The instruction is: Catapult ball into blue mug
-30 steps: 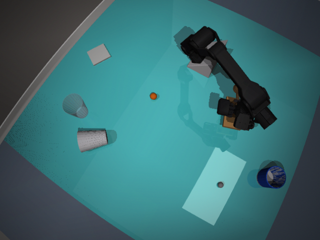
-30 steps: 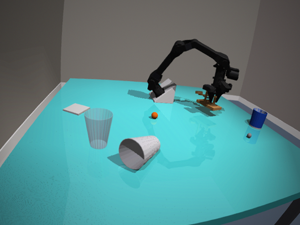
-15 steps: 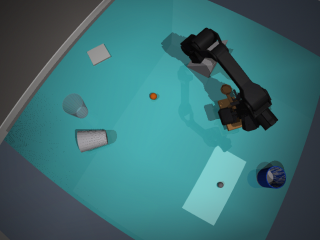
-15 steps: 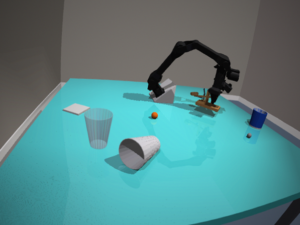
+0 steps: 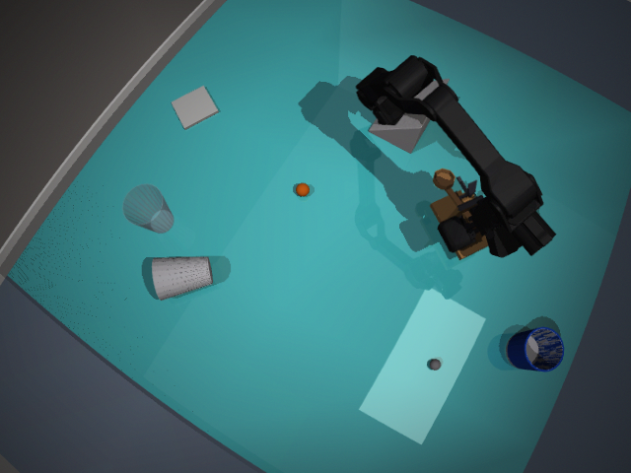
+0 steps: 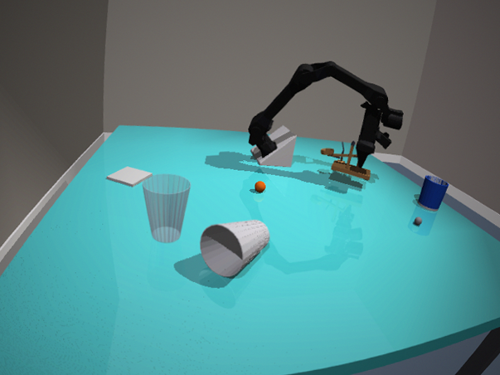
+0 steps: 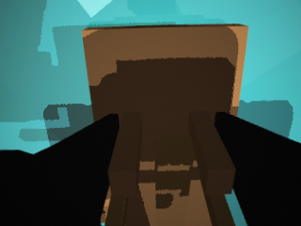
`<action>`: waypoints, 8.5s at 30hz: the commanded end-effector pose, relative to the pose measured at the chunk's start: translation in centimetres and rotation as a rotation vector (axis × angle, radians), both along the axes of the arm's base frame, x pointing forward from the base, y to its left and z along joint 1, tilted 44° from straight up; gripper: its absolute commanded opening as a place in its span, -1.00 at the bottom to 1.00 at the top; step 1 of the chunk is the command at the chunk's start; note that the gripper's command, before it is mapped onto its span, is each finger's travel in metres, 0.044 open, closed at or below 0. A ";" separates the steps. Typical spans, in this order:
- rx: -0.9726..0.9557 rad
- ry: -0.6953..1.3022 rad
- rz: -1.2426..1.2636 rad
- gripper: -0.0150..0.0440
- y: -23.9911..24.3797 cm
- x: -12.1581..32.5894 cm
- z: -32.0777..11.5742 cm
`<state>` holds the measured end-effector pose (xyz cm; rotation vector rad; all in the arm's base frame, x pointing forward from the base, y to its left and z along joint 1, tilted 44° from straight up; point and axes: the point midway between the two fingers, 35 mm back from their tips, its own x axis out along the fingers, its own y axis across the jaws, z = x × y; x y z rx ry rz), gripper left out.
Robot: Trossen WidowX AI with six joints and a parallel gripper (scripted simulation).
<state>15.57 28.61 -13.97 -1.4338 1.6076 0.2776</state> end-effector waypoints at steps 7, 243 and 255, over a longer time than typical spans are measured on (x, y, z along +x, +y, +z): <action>0.004 0.006 0.005 -0.49 -0.8 0.1 -1.2; 0.003 0.007 0.007 1.00 -1.8 0.1 -2.3; 0.003 0.007 0.007 1.00 -3.0 0.2 -3.6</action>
